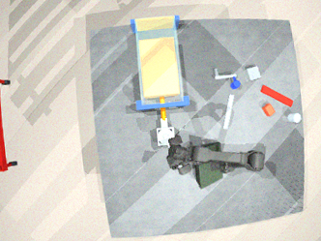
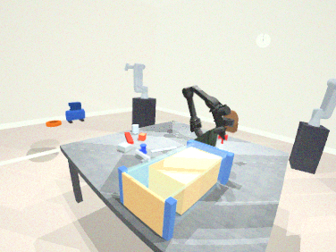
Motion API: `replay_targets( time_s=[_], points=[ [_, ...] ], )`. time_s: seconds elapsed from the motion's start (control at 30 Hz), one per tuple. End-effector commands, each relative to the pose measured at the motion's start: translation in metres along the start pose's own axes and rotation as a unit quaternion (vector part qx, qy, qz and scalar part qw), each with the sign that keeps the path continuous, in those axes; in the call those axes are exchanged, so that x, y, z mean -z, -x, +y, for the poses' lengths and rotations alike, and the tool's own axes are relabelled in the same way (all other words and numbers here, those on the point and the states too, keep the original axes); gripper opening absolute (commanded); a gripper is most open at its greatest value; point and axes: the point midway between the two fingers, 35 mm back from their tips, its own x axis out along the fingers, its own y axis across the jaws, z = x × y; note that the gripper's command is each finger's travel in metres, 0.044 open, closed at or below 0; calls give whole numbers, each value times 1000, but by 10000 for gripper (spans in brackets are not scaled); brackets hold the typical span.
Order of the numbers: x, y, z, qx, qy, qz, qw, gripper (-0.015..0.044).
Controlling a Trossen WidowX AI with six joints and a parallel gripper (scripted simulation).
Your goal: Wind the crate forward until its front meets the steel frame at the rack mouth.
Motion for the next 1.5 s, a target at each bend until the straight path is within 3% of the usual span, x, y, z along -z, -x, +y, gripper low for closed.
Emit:
replay_targets(
  time_s=[0.0,1.47],
  points=[
    [15,3,-3,4,-3,14,1000,0],
    [57,24,-34,5,-3,16,1000,0]
  ],
)
